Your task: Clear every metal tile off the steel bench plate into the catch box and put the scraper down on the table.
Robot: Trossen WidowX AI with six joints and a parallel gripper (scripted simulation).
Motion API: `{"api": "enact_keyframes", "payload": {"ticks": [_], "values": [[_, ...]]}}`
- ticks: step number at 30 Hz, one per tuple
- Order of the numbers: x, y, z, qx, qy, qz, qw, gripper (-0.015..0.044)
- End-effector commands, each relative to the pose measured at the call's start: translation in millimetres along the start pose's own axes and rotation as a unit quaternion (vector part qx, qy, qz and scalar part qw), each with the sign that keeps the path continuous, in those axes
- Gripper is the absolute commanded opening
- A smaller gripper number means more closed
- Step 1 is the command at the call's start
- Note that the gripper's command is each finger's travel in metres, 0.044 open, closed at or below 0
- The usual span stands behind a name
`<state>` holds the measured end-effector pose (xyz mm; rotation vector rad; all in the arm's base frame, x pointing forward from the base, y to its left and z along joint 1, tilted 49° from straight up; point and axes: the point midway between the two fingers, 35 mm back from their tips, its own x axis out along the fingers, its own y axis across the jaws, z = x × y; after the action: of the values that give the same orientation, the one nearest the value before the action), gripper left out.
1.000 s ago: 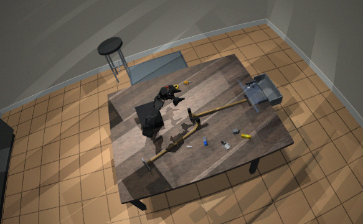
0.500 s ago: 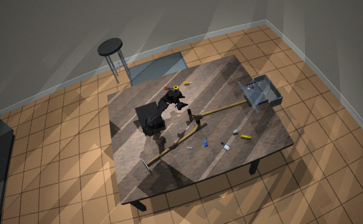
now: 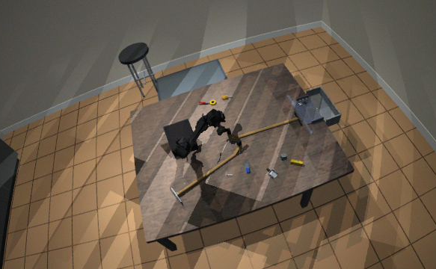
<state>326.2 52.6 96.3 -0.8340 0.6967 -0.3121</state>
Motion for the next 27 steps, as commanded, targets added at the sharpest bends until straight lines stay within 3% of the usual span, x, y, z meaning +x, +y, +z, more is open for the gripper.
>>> {"api": "enact_keyframes", "payload": {"ticks": [1,12,27], "values": [[15,2,-20,-0.001,0.034,0.003,0.999,0.044],[28,0,-39,0.005,0.07,0.003,0.998,0.044],[-13,-1,-15,0.015,0.068,0.006,0.998,0.044]]}}
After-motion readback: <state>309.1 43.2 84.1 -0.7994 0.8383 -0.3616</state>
